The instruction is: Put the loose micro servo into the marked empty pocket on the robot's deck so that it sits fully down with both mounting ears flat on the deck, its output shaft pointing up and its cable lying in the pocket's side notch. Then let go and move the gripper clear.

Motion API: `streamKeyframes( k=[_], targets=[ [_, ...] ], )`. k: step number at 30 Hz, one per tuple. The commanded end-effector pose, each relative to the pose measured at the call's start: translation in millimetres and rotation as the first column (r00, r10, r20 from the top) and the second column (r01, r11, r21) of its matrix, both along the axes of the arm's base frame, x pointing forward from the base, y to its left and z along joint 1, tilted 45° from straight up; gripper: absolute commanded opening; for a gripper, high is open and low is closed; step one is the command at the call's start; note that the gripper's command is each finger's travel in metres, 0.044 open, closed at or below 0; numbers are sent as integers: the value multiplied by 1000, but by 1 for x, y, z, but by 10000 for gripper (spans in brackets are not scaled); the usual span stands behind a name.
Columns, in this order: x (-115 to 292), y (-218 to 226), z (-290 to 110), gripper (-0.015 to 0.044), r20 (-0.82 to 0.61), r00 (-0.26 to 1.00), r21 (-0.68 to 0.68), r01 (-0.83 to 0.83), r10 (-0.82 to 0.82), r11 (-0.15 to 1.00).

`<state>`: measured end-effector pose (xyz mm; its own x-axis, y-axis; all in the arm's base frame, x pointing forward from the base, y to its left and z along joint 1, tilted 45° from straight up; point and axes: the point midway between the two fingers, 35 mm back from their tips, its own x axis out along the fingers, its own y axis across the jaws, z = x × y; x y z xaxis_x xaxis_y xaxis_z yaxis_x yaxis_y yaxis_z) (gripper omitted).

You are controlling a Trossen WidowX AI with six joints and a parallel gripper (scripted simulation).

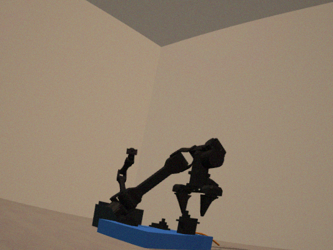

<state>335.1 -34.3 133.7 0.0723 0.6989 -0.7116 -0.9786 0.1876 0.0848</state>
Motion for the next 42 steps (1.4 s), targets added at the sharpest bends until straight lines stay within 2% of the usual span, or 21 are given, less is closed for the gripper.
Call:
streamKeyframes(
  k=[1,14,26,32,35,42],
  targets=[
    [0,3,-1,440,6,1000,1,5,-5,1000],
    [2,15,-14,440,6,1000,1,5,-5,1000],
    [2,15,-14,125,6,1000,1,5,-5,1000],
    [2,15,-14,85,6,1000,1,5,-5,1000],
    [2,12,-11,6,6,1000,1,5,-5,1000],
    [-3,-3,9,0,5,1000,0,5,-5,1000]
  ],
)
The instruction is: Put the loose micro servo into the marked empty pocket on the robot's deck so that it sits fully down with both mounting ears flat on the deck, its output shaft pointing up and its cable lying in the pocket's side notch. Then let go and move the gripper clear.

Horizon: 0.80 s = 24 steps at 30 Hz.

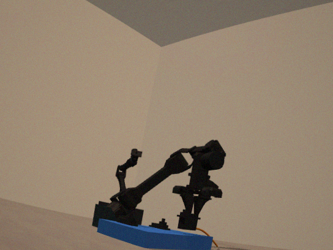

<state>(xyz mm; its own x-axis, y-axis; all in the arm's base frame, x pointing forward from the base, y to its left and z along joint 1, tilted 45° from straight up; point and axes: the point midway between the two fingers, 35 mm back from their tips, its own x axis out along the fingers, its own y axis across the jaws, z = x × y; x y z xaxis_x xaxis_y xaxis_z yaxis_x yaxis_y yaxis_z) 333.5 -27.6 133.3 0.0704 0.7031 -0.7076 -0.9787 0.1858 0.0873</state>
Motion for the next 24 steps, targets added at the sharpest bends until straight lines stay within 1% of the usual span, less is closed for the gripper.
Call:
streamKeyframes(
  k=[1,12,24],
  targets=[
    [-2,-9,10,0,6,1000,-5,6,-6,1000],
    [-5,-8,11,0,6,1000,-5,6,-6,1000],
    [-40,-13,3,0,4,1000,-5,6,-6,1000]
  ],
)
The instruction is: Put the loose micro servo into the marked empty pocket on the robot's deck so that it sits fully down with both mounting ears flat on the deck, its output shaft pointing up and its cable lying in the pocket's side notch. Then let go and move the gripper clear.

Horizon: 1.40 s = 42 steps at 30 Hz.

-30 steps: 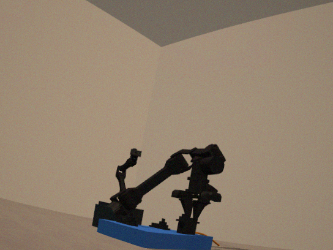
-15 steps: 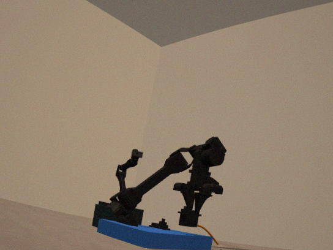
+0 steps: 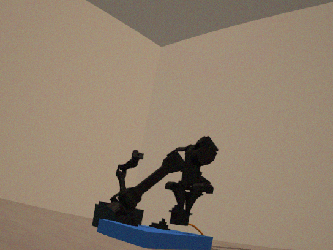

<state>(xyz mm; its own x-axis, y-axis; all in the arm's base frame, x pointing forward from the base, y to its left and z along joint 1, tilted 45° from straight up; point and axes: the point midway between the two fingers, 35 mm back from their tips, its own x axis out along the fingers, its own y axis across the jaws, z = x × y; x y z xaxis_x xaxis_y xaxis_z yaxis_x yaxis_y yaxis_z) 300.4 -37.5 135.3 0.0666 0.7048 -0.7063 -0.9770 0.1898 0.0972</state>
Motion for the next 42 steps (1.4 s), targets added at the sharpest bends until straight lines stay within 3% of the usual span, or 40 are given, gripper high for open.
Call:
streamKeyframes(
  k=[1,14,21,31,42],
  targets=[
    [-7,-3,0,0,13,1000,-8,2,-2,1000],
    [-13,-54,-50,0,14,1000,-12,2,-2,1000],
    [-13,-57,-53,0,-6,1000,-10,23,-23,1000],
    [-13,-57,-53,0,-230,942,-16,249,-246,968],
    [-13,-57,-53,0,-467,750,-87,488,-468,868]
  ],
)
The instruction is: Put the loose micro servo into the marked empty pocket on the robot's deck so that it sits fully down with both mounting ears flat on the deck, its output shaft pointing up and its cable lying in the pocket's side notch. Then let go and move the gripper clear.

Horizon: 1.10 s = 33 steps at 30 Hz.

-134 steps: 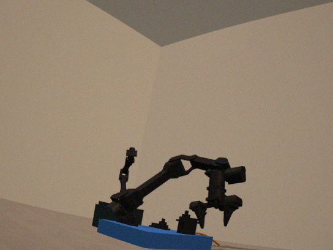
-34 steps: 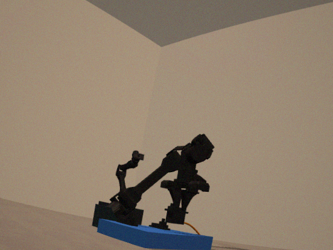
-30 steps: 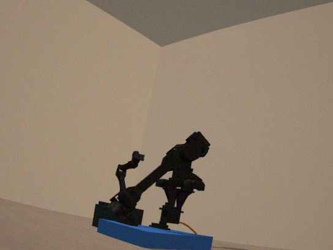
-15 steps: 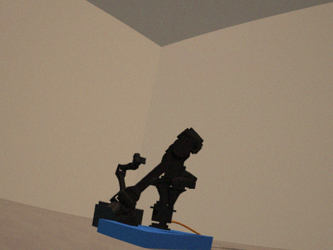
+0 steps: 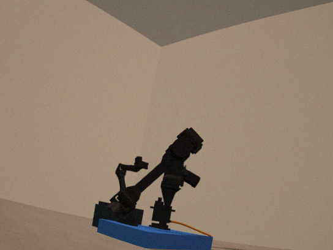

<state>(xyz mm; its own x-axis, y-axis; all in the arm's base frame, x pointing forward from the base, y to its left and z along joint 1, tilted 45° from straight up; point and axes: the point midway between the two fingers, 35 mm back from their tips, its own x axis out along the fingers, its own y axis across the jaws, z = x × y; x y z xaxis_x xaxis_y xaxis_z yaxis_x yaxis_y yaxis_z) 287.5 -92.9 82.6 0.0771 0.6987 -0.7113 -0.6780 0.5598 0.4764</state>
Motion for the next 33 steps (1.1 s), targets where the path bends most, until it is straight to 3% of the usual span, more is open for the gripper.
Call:
streamKeyframes(
  k=[1,16,33],
  targets=[
    [0,-1,0,0,-97,990,2,101,-101,995],
    [0,-1,0,0,-438,791,-61,449,-428,892],
    [0,-1,0,0,-698,319,-269,713,-641,648]
  ],
)
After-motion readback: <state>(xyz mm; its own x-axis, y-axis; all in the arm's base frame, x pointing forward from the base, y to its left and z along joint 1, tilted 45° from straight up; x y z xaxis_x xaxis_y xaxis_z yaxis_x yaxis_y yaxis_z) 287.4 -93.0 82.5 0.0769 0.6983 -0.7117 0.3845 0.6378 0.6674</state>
